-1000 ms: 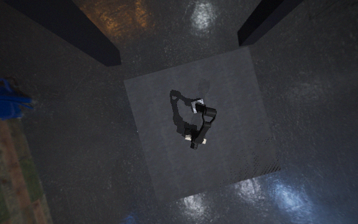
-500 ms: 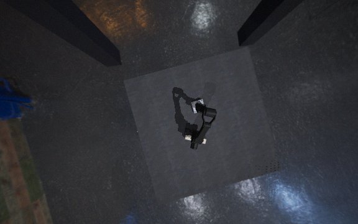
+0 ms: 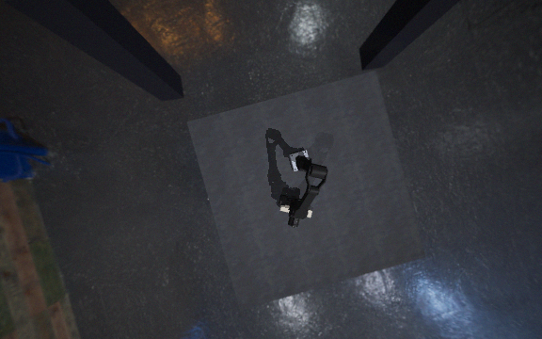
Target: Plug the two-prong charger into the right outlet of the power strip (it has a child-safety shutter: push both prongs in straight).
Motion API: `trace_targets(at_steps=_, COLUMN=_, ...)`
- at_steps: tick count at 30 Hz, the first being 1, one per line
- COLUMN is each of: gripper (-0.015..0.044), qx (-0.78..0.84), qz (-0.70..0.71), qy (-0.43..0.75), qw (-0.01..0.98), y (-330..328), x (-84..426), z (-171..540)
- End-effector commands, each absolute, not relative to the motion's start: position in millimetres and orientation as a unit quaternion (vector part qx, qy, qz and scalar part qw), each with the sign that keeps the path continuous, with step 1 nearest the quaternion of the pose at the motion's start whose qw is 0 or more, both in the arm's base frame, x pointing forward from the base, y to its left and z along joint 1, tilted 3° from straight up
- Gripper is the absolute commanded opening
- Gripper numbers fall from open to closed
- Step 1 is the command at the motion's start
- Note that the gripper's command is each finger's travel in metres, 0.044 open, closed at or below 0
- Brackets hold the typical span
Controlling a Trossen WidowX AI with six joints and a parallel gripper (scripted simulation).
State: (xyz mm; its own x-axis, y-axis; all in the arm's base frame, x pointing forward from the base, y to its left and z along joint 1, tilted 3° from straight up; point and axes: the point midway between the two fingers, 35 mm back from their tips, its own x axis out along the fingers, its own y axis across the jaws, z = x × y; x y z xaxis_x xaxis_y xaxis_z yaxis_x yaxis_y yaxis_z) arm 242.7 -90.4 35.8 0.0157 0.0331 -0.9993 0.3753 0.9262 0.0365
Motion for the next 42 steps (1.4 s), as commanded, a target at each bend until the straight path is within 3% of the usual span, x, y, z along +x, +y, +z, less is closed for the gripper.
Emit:
trace_targets(at_steps=1, gripper=0.0000, qx=0.151, qz=-0.123, qy=0.690, qw=0.697, y=-91, x=245, z=37)
trace_targets(at_steps=42, gripper=0.0000, qx=0.151, qz=-0.123, qy=0.689, qw=0.698, y=-96, x=258, z=38)
